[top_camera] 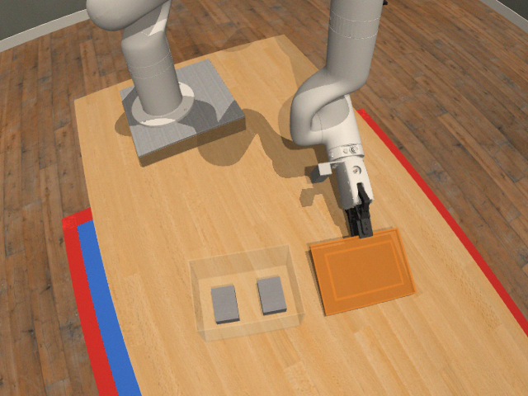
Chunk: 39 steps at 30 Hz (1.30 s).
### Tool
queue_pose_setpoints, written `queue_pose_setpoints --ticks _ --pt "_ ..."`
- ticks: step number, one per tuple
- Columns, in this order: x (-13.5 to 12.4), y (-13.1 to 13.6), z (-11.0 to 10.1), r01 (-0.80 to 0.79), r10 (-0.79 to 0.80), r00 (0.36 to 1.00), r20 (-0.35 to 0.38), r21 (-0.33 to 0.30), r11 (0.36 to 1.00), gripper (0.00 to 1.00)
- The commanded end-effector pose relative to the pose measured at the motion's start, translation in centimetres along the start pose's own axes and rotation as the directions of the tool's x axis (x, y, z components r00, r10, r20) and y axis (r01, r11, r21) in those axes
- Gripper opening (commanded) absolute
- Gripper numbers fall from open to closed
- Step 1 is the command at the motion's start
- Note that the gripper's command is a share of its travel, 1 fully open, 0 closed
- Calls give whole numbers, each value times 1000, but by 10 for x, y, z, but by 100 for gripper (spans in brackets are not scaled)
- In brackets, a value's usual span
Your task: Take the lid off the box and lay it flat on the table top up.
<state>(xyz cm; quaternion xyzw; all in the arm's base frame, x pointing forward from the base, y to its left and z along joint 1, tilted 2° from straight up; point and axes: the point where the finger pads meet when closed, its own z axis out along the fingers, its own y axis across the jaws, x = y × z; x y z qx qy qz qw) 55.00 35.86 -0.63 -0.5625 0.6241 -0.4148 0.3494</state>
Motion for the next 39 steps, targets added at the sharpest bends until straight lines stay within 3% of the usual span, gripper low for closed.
queue_pose_setpoints --ticks 1,39 --pt "-1 -1 0 -1 1 1000 1 1 1000 48" --pt "-1 7 -17 -1 1 1000 1 1 1000 48"
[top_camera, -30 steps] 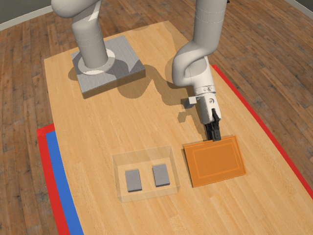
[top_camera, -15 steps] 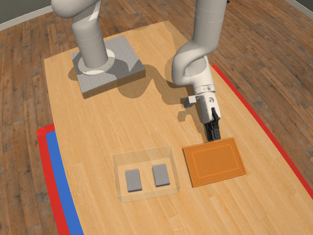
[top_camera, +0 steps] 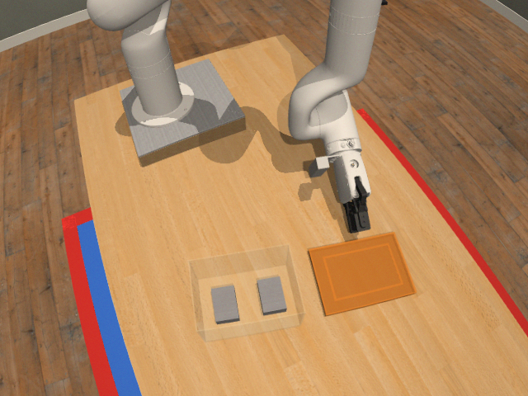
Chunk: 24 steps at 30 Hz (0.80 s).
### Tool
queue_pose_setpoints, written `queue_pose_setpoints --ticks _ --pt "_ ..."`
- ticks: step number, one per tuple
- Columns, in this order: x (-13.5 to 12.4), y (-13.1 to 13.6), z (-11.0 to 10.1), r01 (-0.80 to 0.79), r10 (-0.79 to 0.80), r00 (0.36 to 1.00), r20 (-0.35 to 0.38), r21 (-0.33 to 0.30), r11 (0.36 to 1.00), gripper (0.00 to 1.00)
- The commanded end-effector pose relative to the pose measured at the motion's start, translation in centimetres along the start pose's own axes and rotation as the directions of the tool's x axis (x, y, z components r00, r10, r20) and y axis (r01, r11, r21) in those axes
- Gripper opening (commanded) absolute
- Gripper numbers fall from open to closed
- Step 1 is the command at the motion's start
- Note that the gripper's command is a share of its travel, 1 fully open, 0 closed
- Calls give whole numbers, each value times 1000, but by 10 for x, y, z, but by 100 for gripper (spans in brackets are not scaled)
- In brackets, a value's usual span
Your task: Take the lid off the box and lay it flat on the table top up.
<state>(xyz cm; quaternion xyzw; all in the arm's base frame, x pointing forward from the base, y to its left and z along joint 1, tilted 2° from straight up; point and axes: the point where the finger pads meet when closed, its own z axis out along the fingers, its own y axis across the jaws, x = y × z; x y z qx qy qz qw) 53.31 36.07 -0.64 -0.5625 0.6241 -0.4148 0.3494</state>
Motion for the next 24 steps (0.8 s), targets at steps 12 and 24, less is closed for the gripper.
queue_pose_setpoints --ticks 12,24 --pt "-1 -2 -3 -1 1 1000 1 1 1000 48" --pt "-1 -7 -5 -1 1 1000 1 1 1000 48"
